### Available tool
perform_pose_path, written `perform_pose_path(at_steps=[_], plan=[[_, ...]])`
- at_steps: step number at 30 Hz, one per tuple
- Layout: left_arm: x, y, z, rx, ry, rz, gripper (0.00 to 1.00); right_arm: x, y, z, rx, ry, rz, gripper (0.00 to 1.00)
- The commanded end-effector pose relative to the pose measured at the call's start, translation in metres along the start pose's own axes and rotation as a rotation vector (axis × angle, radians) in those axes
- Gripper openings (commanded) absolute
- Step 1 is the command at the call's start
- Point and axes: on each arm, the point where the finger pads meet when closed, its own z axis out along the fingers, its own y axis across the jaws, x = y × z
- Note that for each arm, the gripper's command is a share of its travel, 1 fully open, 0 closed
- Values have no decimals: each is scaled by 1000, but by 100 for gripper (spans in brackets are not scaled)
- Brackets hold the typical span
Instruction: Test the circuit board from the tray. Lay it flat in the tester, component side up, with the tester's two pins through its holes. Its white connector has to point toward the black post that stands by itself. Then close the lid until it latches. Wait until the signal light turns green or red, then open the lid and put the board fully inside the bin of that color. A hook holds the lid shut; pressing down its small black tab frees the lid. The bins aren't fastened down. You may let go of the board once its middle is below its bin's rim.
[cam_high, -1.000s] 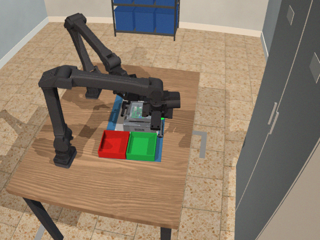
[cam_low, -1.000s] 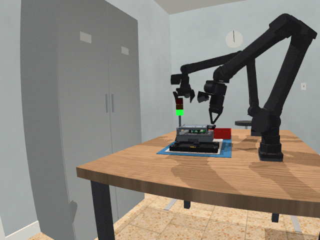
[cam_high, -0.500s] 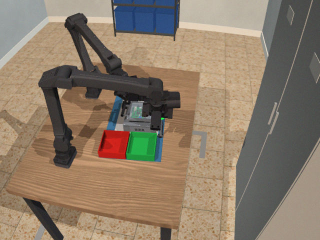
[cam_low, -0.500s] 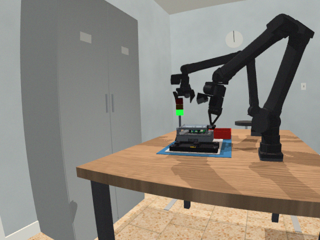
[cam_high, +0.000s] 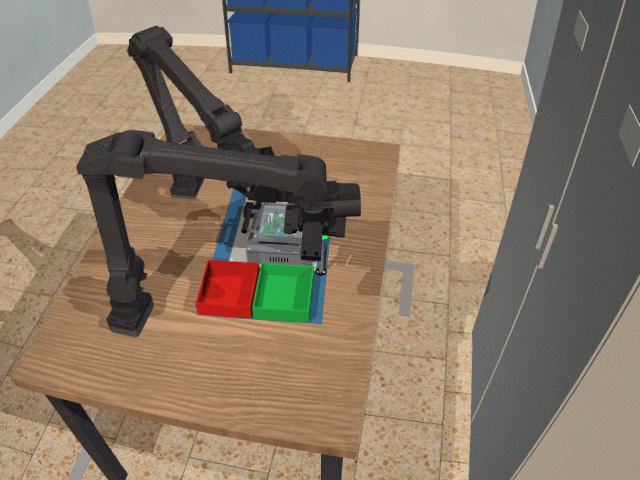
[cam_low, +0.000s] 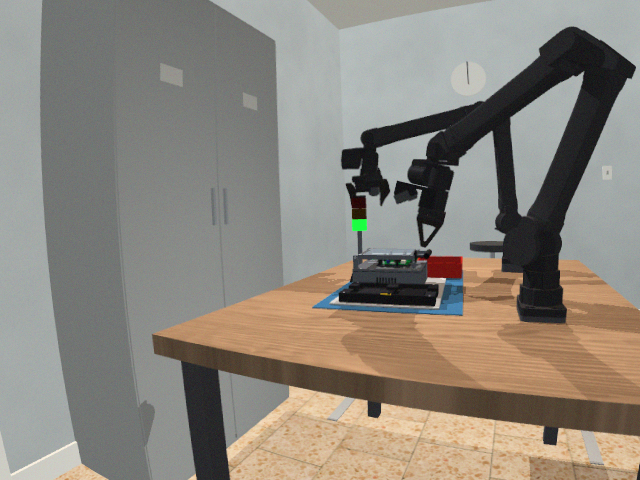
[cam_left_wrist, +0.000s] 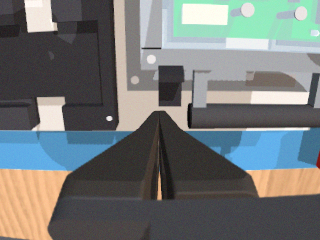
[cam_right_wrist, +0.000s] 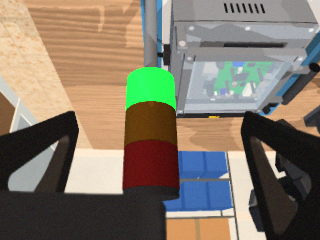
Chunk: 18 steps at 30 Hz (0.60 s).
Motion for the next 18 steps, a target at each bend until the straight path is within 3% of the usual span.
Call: perform_pose_path(at_steps=[1,18], plan=[[-2,0,-3,-1,6,-12,0,7,8,-12,-29,5,-17,100],[-3,-4,8,3,2,-5,0,7,8,-12,-29,5,-17,100]])
